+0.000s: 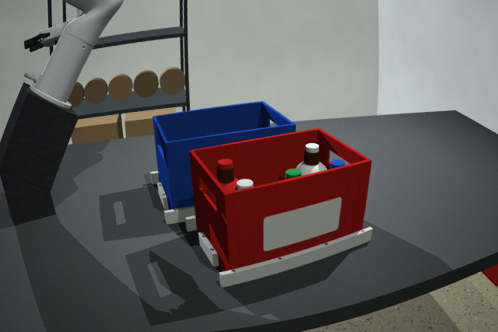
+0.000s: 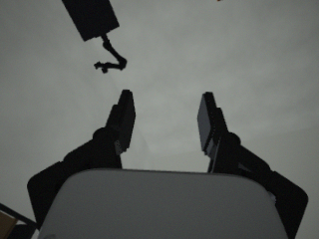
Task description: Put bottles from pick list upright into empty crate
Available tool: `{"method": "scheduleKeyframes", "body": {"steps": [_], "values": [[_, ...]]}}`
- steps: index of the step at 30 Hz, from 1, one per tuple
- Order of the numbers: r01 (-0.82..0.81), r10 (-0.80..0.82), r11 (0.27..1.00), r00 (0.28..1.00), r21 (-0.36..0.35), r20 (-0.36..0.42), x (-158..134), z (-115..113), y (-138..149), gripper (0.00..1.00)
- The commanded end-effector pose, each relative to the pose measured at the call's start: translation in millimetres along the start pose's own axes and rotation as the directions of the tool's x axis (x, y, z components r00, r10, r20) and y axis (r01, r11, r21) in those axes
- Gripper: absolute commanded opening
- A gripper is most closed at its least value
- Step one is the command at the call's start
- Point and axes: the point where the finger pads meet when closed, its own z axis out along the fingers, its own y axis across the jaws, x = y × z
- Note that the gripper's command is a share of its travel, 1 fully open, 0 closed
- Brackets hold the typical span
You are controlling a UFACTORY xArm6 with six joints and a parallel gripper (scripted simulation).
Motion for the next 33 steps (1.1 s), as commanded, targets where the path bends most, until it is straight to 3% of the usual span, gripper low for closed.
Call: {"method": "scheduleKeyframes", "body": {"steps": [1, 13, 23, 25, 30, 33], "values": [[0.004, -0.004, 1.0, 1.0, 0.001, 0.001, -21.0, -4.0, 5.8, 0.65], [0.031, -0.031, 1.0, 0.997, 0.001, -0.064, -24.2, -33.3, 8.8, 0.65], [0.042, -0.041, 0.999, 0.993, 0.005, -0.114, -21.6, -76.1, 16.1, 0.65], [0.049, -0.047, 0.999, 0.986, 0.01, -0.16, -20.2, -85.8, 18.2, 0.65], [0.049, -0.047, 0.999, 0.986, 0.01, -0.16, -18.2, -99.7, 21.1, 0.65], [0.054, -0.049, 0.998, 0.977, 0.02, -0.21, -15.3, -114.1, 24.5, 0.65]]}}
